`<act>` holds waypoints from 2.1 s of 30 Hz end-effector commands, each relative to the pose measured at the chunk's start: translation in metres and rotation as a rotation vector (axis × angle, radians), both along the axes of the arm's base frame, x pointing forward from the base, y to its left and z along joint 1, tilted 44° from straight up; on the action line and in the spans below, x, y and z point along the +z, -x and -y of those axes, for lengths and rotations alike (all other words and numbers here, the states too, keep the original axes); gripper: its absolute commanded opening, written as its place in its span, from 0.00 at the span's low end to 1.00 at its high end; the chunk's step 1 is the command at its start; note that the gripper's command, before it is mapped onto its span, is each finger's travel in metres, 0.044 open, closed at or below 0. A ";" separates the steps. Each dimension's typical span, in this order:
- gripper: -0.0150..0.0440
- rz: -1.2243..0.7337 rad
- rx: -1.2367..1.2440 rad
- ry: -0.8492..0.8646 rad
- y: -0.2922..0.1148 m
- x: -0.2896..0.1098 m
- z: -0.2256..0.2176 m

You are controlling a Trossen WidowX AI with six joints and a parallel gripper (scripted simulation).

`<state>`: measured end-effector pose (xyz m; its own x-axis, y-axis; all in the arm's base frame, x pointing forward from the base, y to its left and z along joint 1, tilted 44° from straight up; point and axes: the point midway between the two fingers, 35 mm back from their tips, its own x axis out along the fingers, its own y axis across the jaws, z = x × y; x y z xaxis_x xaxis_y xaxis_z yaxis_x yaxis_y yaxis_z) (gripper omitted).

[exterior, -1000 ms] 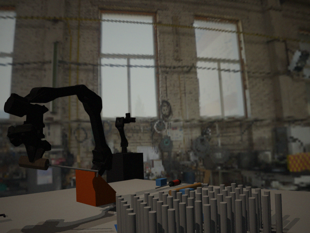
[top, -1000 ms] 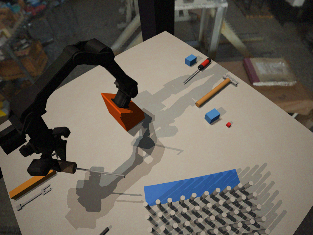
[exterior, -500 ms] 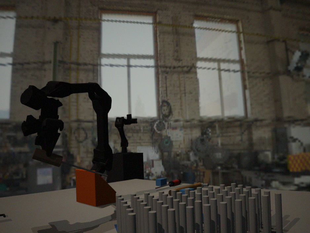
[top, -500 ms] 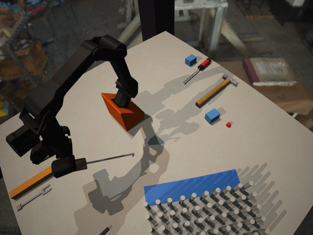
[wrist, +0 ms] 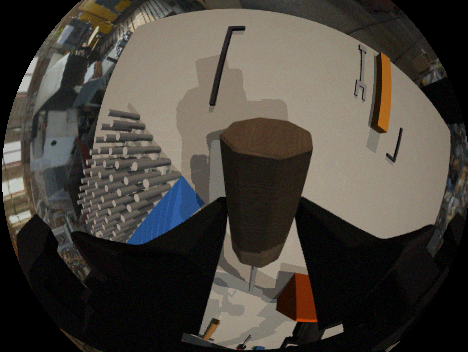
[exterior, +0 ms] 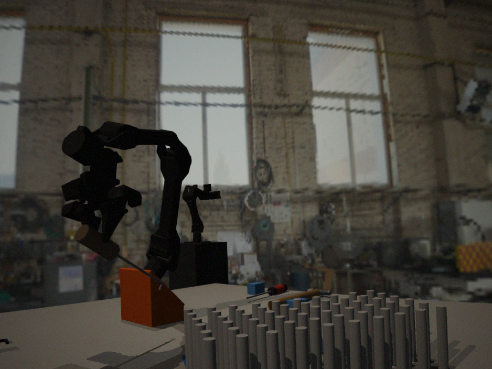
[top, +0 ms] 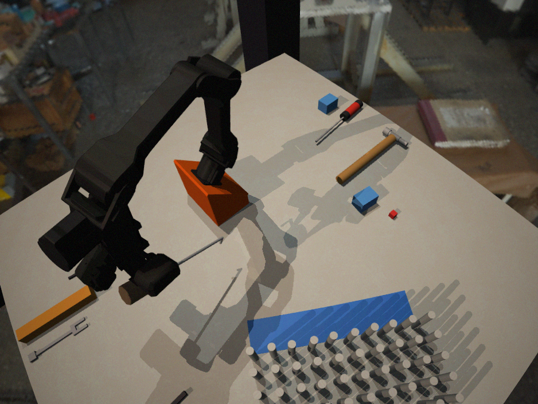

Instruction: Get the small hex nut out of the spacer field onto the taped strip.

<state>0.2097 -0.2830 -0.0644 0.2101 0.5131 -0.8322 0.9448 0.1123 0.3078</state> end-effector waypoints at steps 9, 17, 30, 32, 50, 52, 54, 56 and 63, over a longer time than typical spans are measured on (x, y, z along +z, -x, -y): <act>0.25 0.171 0.350 0.100 -0.023 0.026 -0.019; 0.25 0.288 0.589 0.159 -0.037 0.043 -0.035; 0.25 0.481 0.973 0.240 -0.055 0.071 -0.066; 0.25 0.510 1.031 0.251 -0.057 0.076 -0.071; 0.25 0.788 1.574 0.346 -0.075 0.109 -0.115; 0.25 0.820 1.635 0.355 -0.076 0.113 -0.120; 0.25 0.852 1.696 0.364 -0.078 0.116 -0.125; 0.25 0.884 1.757 0.372 -0.079 0.120 -0.130; 0.25 0.997 1.970 0.400 -0.082 0.131 -0.147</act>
